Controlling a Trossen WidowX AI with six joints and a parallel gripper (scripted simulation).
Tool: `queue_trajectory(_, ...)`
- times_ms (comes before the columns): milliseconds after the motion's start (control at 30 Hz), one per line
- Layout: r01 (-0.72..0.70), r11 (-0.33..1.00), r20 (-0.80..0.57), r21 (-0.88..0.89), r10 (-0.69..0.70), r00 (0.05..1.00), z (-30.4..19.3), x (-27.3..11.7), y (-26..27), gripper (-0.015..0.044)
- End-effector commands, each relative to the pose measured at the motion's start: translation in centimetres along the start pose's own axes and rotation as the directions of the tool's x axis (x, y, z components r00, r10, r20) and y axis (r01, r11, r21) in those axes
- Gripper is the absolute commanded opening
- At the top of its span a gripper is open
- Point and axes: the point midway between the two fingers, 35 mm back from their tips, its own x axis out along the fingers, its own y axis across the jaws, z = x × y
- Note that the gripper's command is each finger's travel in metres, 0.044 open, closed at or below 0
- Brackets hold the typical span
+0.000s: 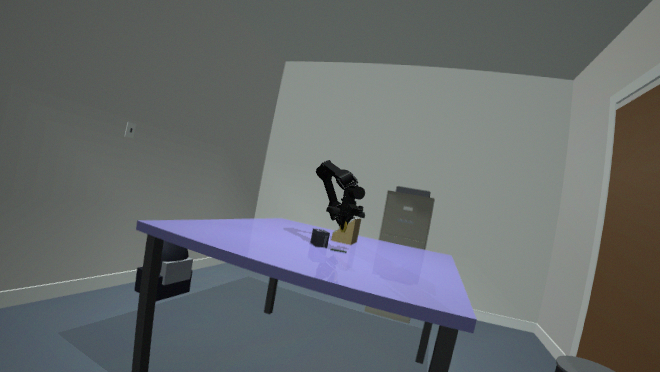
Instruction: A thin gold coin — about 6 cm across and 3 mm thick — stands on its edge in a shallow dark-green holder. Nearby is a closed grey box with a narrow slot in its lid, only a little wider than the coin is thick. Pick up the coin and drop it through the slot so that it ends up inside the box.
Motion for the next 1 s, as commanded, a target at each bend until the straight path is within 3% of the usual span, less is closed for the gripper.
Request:
queue_trajectory(0, -0.006, 0.988, 0.007, 0.154, 0.005, 1.000, 0.1, -0.2, -0.1, 0.0000)
queue_trajectory(967, -0.011, 0.984, 0.008, 0.180, 0.010, 1.000, -4.2, -0.4, -2.9, 0.0000)
